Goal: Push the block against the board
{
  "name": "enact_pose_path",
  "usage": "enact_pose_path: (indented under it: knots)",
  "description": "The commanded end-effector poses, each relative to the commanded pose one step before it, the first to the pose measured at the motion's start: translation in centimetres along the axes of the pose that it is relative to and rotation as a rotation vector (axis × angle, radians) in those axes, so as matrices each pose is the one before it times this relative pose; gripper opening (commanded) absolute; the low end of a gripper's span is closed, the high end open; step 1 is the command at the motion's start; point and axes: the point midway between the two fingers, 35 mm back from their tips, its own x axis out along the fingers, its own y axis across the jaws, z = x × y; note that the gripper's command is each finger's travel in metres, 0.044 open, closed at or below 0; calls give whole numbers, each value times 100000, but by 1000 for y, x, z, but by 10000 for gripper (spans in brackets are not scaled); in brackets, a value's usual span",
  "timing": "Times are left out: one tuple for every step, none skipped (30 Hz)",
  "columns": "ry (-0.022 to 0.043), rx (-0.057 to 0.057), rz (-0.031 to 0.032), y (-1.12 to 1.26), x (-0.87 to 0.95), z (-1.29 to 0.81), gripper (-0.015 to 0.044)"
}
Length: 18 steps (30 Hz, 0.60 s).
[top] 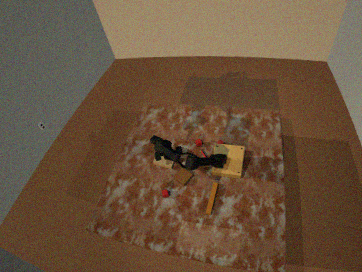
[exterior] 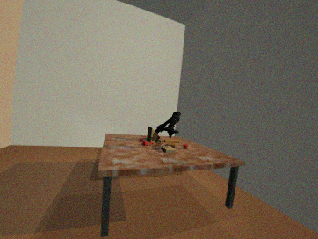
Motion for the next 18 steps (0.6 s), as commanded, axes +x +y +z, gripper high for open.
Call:
enact_pose_path:
  knots:
    - [185, -15499, 680, -1982, 759, -4011, 0]
    - [91, -3398, 22, -422, 236, -914, 0]
    - [103, -3399, 30, -428, 249, -909, 0]
    - [114, -3400, 38, -434, 262, -903, 0]
    - [125, -3401, 47, -440, 274, -897, 0]
    - [136, -3401, 57, -446, 286, -891, 0]
    - [147, -3402, 67, -451, 298, -885, 0]
    - [157, -3403, 77, -457, 310, -878, 0]
    - [166, -3403, 88, -463, 322, -872, 0]
    - [175, -3402, 99, -468, 333, -865, 0]
    - [184, -3404, 110, -474, 344, -858, 0]
    - [193, -3404, 122, -480, 355, -851, 0]
    - [200, -3404, 135, -485, 366, -844, 0]
    - [208, -3404, 148, -490, 377, -837, 0]
    - [215, -3403, 161, -496, 388, -830, 0]
    - [182, -2805, 143, -410, 327, -680, 0]
    - [111, -1683, 90, -246, 200, -407, 0]
    - [37, -561, 31, -81, 67, -136, 0]
